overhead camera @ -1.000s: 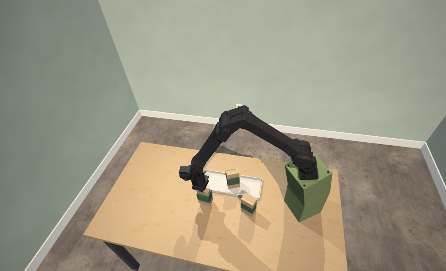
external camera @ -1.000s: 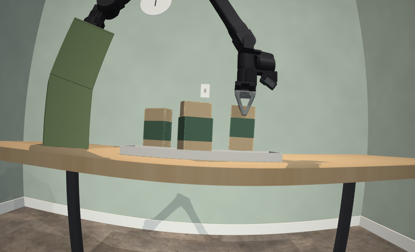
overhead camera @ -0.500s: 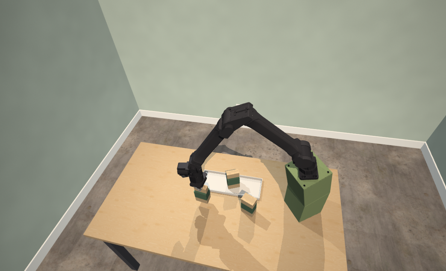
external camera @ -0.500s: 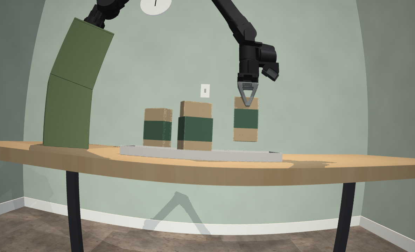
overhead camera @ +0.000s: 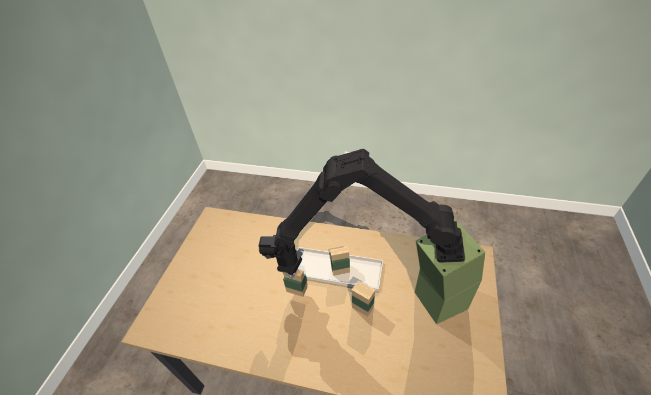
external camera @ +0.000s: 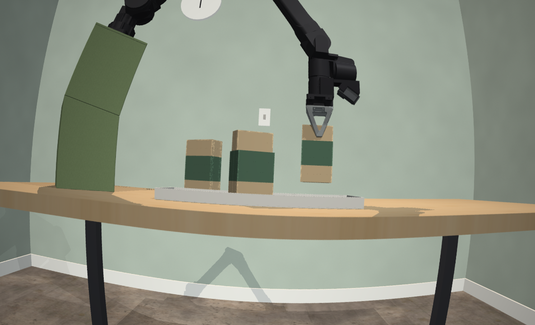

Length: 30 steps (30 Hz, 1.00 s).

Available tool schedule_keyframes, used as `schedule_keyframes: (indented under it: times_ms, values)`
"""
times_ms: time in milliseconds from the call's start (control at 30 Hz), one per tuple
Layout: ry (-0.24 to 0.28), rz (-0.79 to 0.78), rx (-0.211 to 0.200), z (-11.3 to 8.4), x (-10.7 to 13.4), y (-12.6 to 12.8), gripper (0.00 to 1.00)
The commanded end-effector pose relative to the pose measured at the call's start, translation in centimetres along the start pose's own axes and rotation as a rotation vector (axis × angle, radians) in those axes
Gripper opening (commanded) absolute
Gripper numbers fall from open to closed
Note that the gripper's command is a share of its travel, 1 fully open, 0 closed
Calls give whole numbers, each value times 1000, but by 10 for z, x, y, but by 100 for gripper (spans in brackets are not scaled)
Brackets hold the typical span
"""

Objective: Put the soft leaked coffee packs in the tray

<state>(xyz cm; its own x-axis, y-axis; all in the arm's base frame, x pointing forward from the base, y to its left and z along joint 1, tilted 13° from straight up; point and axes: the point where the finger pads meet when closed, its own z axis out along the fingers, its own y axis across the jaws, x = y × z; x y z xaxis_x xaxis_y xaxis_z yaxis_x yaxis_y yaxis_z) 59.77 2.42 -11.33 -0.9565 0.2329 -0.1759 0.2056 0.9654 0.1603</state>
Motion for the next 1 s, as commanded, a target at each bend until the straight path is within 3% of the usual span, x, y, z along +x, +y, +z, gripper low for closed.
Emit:
schedule_keyframes:
  times_ms: [0, 233, 367, 433, 767, 967]
  values:
    - [20, 10, 6, 9, 6, -22, 26]
    - [14, 10, 4, 9, 1, -58, 26]
    - [-3, 8, 2, 4, -15, -84, 26]
    - [-3, 8, 2, 4, -15, -84, 26]
    - [-5, 8, 2, 1, -26, -149, 26]
    - [-5, 8, 3, 1, -28, -165, 26]
